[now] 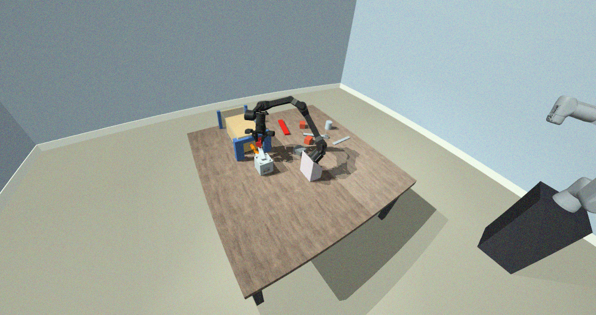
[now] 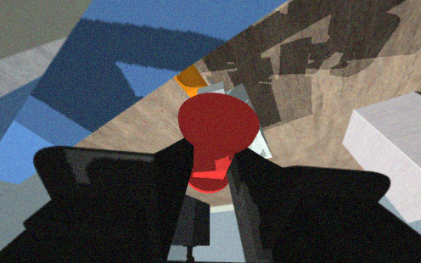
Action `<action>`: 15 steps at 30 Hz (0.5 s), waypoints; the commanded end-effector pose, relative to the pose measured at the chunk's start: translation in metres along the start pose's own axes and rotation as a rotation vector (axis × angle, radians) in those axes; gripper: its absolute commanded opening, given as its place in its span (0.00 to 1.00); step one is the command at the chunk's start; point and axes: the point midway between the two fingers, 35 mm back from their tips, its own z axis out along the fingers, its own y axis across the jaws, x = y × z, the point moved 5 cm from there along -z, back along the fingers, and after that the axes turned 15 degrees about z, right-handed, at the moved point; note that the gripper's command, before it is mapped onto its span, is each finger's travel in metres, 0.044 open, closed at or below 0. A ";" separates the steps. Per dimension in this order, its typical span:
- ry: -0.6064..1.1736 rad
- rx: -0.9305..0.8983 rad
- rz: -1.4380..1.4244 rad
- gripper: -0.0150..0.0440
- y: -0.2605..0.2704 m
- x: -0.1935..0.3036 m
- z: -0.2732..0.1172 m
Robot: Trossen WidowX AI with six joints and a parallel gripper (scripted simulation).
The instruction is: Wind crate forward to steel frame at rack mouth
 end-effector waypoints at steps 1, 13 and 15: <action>0.020 -0.021 0.000 0.25 0.011 0.011 0.004; 0.021 -0.022 0.000 0.25 0.021 0.026 0.009; 0.021 -0.022 0.000 0.25 0.023 0.029 0.010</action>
